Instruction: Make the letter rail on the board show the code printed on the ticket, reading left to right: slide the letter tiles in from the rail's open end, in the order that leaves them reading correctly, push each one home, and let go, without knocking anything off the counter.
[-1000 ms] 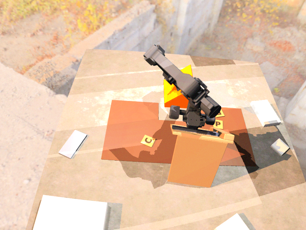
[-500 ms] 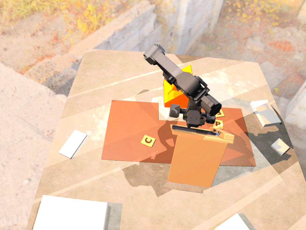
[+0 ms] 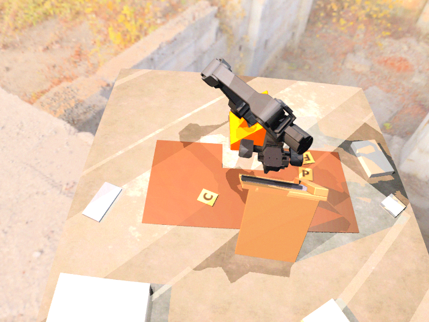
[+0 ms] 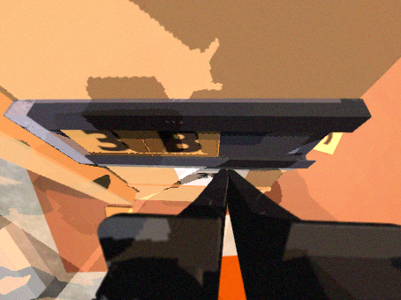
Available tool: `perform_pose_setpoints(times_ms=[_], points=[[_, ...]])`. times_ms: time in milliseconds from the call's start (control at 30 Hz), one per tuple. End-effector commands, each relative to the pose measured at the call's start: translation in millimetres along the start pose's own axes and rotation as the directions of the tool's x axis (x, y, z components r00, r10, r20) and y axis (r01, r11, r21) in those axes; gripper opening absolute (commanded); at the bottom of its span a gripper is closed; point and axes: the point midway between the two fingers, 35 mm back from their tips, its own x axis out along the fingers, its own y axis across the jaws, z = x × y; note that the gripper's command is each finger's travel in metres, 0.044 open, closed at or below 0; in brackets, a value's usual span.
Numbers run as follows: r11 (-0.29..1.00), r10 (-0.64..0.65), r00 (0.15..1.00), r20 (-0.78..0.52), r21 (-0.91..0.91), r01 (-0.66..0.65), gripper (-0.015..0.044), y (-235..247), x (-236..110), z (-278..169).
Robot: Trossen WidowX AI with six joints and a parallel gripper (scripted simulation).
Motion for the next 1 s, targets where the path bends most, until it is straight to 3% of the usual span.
perform_pose_setpoints(times_ms=[0, 67, 200, 400, 633, 967], points=[[1.0, 0.0, 1.0, -0.008, -0.004, 0.0, 0.0, 1, -1, -6], [1.0, 0.0, 1.0, -0.008, -0.004, 0.0, 0.0, 1, -1, -6], [1.0, -0.022, 0.998, 0.065, -0.006, 0.022, 0.0105, 6, -14, -8], [0.998, -0.064, 0.937, 0.343, -0.005, 0.07, 0.0262, 27, -64, -38], [1.0, 0.009, 0.783, 0.622, -0.012, -0.002, 0.044, 51, -122, -84], [1.0, 0.012, 0.778, 0.628, -0.012, -0.005, 0.044, 52, -123, -85]])
